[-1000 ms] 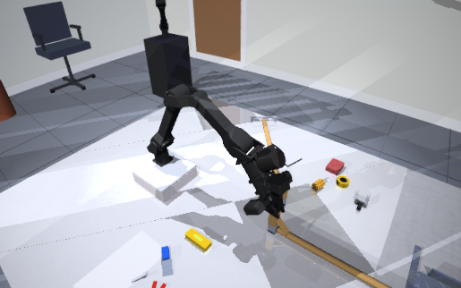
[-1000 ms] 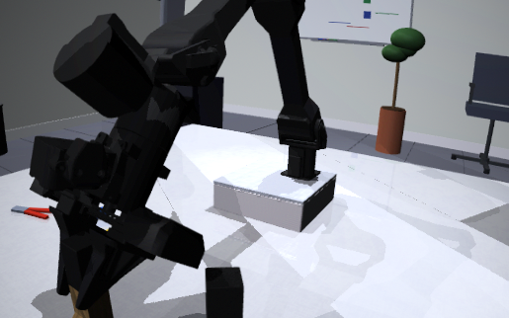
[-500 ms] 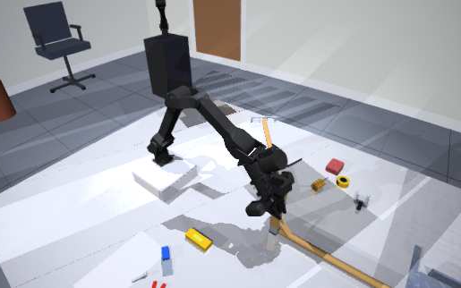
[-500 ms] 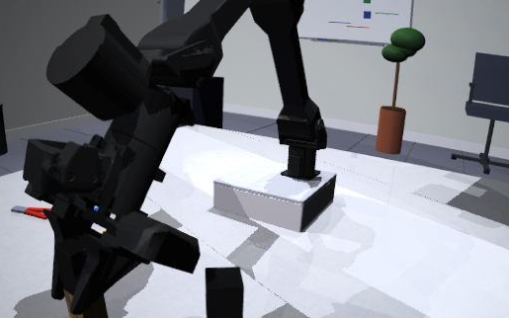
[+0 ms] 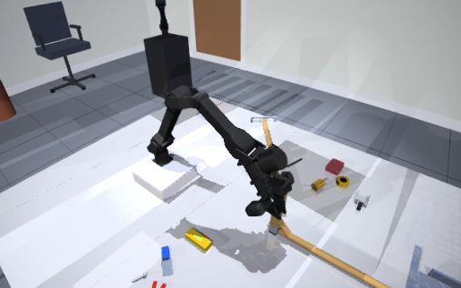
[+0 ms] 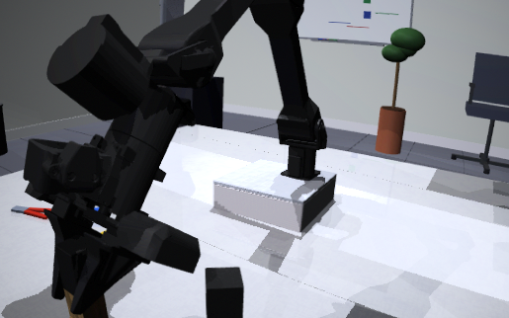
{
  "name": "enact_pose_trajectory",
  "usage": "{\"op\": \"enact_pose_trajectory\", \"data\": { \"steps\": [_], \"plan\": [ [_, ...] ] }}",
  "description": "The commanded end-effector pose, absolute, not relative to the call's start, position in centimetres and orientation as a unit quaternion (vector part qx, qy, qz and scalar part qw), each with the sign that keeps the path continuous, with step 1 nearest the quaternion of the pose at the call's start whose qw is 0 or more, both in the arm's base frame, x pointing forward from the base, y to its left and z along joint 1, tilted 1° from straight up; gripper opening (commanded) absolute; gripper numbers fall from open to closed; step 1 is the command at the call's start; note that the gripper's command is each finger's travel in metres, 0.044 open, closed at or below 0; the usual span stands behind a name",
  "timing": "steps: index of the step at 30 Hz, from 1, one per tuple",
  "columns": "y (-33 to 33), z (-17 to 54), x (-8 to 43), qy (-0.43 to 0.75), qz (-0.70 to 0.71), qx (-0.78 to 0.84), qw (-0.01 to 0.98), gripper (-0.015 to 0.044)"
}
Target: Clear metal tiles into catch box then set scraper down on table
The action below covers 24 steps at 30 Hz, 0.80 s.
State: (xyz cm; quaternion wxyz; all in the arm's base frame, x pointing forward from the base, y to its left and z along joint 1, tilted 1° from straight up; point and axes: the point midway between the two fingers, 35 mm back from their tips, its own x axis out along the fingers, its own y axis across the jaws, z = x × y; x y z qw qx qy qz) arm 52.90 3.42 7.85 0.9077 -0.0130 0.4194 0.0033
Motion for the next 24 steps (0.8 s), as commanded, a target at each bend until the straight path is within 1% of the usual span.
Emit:
{"op": "enact_pose_trajectory", "data": {
  "steps": [1,24],
  "plan": [
    [3.5,8.1,52.6,0.417,0.004,-0.013,0.909,0.0],
    [3.5,8.7,50.1,0.417,0.004,-0.013,0.909,0.0]
  ]
}}
